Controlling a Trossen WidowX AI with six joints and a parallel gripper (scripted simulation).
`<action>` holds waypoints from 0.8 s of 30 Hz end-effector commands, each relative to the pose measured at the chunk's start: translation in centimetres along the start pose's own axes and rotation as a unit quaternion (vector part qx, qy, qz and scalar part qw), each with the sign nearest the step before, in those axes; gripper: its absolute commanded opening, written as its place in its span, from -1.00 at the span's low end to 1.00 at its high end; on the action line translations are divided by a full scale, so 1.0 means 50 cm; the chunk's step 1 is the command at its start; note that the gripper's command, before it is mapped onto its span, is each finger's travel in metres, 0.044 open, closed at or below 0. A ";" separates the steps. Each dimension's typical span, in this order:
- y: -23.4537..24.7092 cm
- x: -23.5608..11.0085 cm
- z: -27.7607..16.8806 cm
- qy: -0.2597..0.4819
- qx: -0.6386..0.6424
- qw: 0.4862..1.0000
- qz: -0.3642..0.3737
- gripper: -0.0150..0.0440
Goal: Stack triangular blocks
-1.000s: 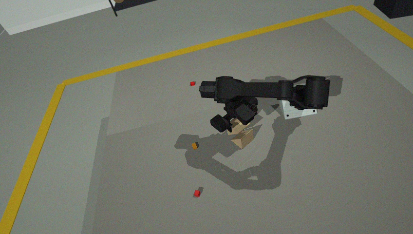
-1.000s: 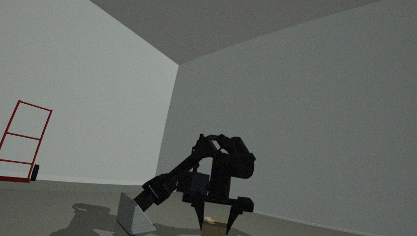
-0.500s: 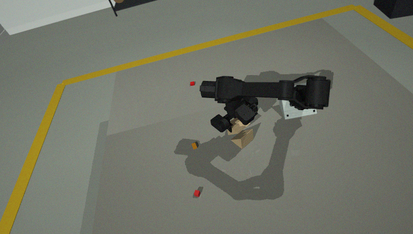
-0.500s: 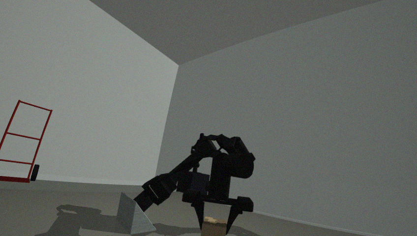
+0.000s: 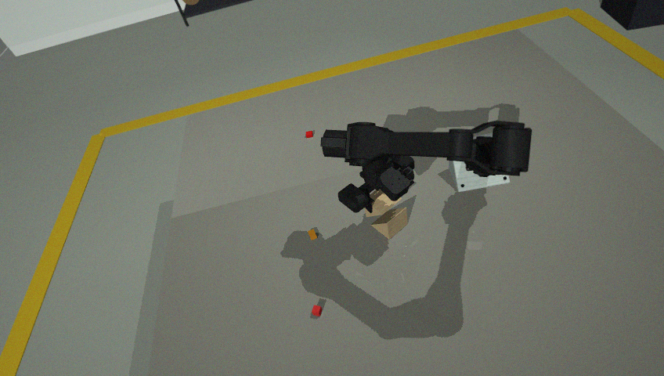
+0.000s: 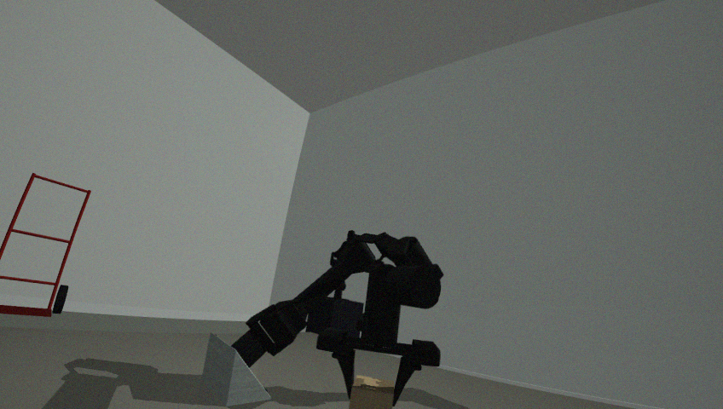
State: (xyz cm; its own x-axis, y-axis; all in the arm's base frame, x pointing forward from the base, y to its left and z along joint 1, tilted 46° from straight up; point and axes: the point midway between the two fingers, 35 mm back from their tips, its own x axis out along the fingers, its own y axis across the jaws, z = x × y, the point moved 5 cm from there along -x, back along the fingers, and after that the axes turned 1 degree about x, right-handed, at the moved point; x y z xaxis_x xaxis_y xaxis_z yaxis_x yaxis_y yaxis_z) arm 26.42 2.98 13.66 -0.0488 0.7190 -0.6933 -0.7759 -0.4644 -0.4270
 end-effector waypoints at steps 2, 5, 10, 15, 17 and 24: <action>-0.001 0.001 -0.001 -0.001 0.002 1.000 -0.002 -0.49; -0.002 0.003 0.000 -0.001 0.002 1.000 -0.002 -0.49; -0.002 0.009 0.003 -0.001 0.002 1.000 -0.002 -0.49; -0.002 0.016 0.005 -0.001 0.002 1.000 -0.002 -0.49; -0.002 0.018 0.006 -0.001 0.002 1.000 -0.002 -0.49; -0.002 0.026 0.010 -0.001 0.002 1.000 -0.003 -0.49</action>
State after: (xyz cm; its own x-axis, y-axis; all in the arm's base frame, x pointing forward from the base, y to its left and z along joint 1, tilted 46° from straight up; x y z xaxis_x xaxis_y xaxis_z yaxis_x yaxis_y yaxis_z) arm 26.22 3.99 13.03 -0.0506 0.7198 -0.6923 -0.7788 -0.4624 -0.4239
